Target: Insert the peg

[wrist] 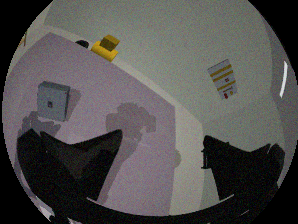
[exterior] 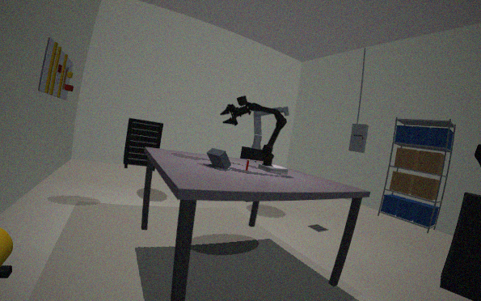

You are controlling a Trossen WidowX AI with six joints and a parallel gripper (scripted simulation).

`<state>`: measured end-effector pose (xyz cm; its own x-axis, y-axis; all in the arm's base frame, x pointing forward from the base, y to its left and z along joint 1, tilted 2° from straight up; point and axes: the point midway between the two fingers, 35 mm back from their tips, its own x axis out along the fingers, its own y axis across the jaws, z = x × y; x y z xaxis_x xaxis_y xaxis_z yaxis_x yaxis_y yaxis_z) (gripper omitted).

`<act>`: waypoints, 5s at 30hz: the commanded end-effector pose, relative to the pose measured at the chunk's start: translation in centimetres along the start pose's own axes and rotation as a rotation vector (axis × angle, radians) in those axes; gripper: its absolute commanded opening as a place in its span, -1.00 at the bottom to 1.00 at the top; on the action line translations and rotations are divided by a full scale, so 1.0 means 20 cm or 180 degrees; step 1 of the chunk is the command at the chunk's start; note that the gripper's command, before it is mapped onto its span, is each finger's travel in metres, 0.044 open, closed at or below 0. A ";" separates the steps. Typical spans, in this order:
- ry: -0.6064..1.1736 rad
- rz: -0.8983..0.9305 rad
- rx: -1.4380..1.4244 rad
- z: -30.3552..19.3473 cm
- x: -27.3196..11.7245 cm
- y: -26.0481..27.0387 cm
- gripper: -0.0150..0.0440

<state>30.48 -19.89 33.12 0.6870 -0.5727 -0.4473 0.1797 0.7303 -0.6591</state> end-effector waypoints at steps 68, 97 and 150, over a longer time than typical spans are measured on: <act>-0.1305 0.3767 -0.5766 -0.29 -0.40 1.64 1.00; -0.1305 0.3767 -0.5766 -0.41 -0.28 1.80 1.00; -0.1305 0.3753 -0.5765 -0.30 -0.35 1.69 -0.49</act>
<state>27.41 6.51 9.43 0.0666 0.0064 -0.9978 -0.8080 -0.5863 -0.0578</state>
